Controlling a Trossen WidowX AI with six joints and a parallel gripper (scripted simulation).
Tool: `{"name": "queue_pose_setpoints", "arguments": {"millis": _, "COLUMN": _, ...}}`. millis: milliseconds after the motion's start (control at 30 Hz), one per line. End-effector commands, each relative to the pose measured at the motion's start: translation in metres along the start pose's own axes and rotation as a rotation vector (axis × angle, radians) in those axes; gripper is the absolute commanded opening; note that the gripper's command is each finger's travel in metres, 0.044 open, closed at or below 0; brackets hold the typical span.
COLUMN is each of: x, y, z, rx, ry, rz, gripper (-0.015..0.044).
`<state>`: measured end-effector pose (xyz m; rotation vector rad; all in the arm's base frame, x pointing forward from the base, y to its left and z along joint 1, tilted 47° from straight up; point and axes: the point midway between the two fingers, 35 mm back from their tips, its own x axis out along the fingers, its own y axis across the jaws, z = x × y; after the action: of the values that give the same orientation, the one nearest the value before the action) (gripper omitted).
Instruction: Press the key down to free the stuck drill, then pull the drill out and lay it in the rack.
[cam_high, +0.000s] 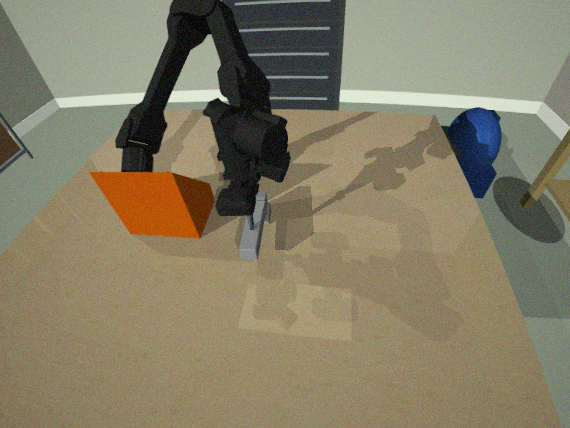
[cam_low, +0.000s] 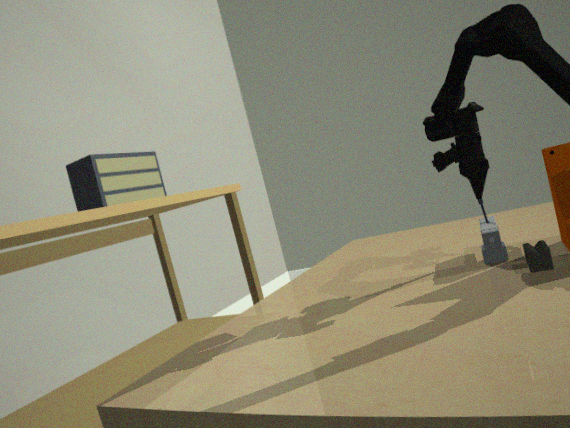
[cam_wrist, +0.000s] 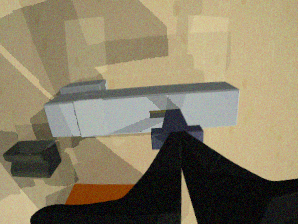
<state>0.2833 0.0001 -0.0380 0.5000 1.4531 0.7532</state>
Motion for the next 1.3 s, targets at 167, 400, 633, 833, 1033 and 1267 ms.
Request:
{"name": "queue_pose_setpoints", "arguments": {"millis": 167, "x": 0.017, "y": 0.001, "z": -0.008, "rx": 0.006, "ry": 0.038, "rz": 0.015, "gripper": 0.0000}}
{"name": "queue_pose_setpoints", "arguments": {"millis": 400, "x": 0.020, "y": 0.002, "z": -0.008, "rx": 0.006, "ry": 0.038, "rz": 0.016, "gripper": 0.0000}}
{"name": "queue_pose_setpoints", "arguments": {"millis": 633, "x": 0.022, "y": 0.002, "z": -0.008, "rx": 0.006, "ry": 0.038, "rz": 0.016, "gripper": 0.0000}}
{"name": "queue_pose_setpoints", "arguments": {"millis": 833, "x": 0.023, "y": 0.002, "z": -0.008, "rx": 0.006, "ry": 0.038, "rz": 0.016, "gripper": 0.0000}}
{"name": "queue_pose_setpoints", "arguments": {"millis": 1033, "x": 0.025, "y": 0.002, "z": -0.009, "rx": 0.006, "ry": 0.038, "rz": 0.016, "gripper": 0.0000}}
{"name": "queue_pose_setpoints", "arguments": {"millis": 1267, "x": 0.027, "y": 0.003, "z": -0.009, "rx": 0.006, "ry": 0.038, "rz": 0.016, "gripper": 0.0000}}
